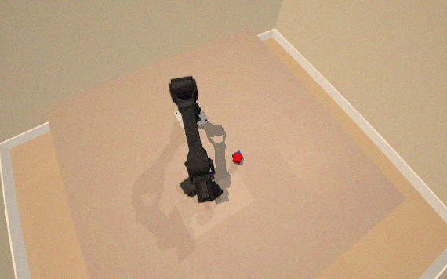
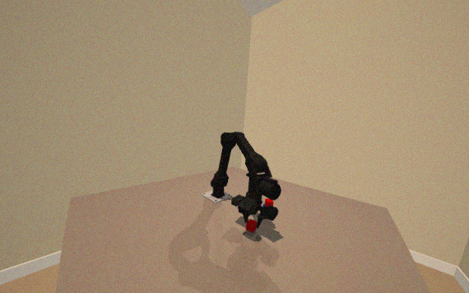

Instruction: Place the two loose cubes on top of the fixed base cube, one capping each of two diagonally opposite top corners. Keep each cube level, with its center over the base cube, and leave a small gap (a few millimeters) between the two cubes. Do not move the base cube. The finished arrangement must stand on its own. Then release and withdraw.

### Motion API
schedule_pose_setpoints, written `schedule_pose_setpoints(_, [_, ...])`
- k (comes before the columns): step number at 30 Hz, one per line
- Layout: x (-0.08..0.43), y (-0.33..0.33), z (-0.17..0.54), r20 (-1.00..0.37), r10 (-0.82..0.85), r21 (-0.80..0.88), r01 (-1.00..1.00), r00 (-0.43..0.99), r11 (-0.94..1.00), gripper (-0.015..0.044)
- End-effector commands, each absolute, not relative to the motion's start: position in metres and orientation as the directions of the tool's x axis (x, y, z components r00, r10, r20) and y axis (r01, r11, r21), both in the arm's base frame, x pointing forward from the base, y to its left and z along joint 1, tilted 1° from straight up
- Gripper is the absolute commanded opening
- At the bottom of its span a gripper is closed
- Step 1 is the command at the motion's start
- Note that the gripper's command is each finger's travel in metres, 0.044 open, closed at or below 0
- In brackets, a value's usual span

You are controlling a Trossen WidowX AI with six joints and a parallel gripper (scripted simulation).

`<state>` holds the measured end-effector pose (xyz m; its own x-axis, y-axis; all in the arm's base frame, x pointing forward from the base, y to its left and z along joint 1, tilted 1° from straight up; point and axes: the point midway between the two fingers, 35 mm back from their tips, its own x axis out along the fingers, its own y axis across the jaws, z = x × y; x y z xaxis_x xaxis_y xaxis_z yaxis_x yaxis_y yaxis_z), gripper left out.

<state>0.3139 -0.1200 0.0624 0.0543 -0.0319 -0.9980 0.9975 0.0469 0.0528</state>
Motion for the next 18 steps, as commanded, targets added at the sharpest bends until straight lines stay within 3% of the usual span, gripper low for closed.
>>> schedule_pose_setpoints(1, [0.312,-0.119,0.058,-0.999,-0.024,0.043,0.998,0.044,0.044,0.0160])
schedule_pose_setpoints(3, [0.312,-0.119,0.058,-0.999,-0.024,0.043,0.998,0.044,0.044,0.0108])
schedule_pose_setpoints(18, [0.316,-0.120,0.091,-0.999,-0.024,0.043,0.998,0.044,0.044,0.0105])
